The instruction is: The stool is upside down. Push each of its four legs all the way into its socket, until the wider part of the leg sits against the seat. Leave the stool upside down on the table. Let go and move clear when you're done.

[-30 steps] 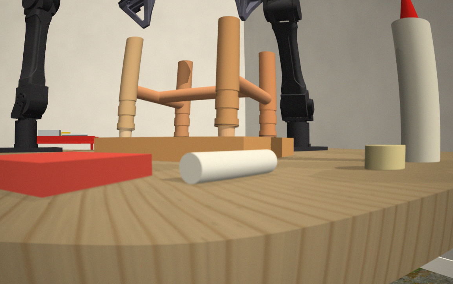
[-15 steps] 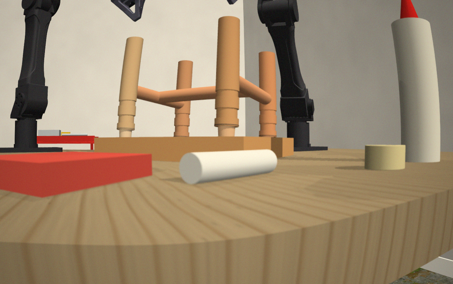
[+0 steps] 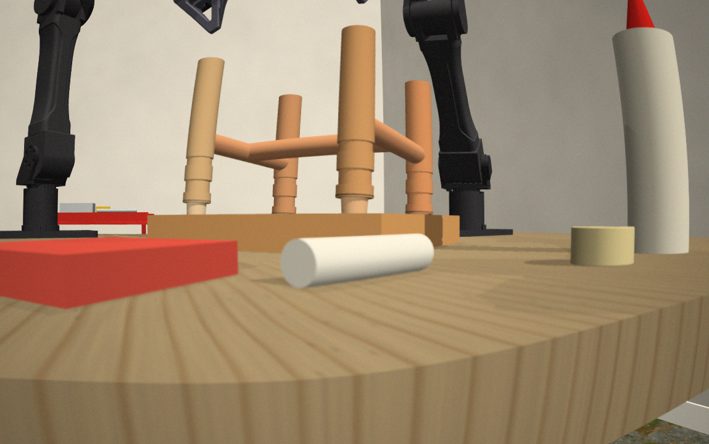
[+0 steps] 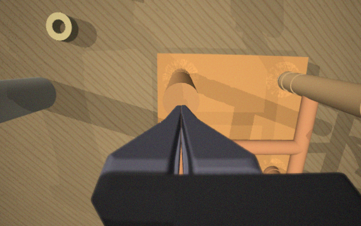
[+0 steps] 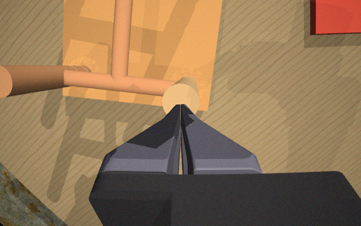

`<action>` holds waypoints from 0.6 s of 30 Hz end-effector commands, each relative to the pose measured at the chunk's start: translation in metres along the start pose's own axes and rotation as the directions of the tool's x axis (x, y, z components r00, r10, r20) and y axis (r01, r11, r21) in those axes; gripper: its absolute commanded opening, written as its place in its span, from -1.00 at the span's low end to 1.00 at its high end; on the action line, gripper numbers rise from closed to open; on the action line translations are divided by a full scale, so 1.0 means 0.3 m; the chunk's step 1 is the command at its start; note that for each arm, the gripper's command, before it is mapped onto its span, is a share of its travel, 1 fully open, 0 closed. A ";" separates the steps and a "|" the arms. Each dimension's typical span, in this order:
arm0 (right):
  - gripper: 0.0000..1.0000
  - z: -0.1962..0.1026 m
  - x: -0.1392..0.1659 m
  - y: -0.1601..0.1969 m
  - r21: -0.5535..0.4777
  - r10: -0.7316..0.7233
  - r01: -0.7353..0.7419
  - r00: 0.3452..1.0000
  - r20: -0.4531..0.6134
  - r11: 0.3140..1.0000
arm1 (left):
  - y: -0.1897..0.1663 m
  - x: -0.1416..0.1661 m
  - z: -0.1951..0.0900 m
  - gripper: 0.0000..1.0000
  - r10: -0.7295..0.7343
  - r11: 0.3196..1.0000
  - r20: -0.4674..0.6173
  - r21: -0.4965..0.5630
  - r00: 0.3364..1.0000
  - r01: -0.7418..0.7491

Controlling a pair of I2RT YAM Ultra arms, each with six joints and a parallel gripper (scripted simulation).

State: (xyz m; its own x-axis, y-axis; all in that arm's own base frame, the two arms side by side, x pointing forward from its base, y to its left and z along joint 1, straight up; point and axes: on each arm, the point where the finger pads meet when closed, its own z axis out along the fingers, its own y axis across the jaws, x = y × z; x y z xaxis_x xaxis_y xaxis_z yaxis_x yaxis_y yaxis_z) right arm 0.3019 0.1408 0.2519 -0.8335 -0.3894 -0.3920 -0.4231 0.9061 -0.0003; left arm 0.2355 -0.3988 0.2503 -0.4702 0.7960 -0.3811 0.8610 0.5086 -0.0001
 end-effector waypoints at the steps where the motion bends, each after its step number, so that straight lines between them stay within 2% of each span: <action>1: -1.00 -0.059 -0.038 -0.003 0.002 0.005 -0.006 0.997 0.072 1.000 | -0.001 -0.007 -0.027 -1.00 0.006 1.000 0.032 0.001 0.999 -0.006; 18: -1.00 -0.059 -0.038 -0.003 0.002 0.005 -0.006 0.997 0.072 1.000 | 0.000 0.007 0.020 -1.00 0.005 1.000 0.042 0.000 0.999 -0.005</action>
State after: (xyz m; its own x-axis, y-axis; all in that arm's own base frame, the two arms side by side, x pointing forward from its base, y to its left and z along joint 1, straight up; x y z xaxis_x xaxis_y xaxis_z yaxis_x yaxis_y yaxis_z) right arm 0.3019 0.1407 0.2519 -0.8335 -0.3893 -0.3920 -0.4231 0.9061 -0.0004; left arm 0.2337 -0.3959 0.2318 -0.4737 0.8021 -0.3637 0.8611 0.5085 -0.0001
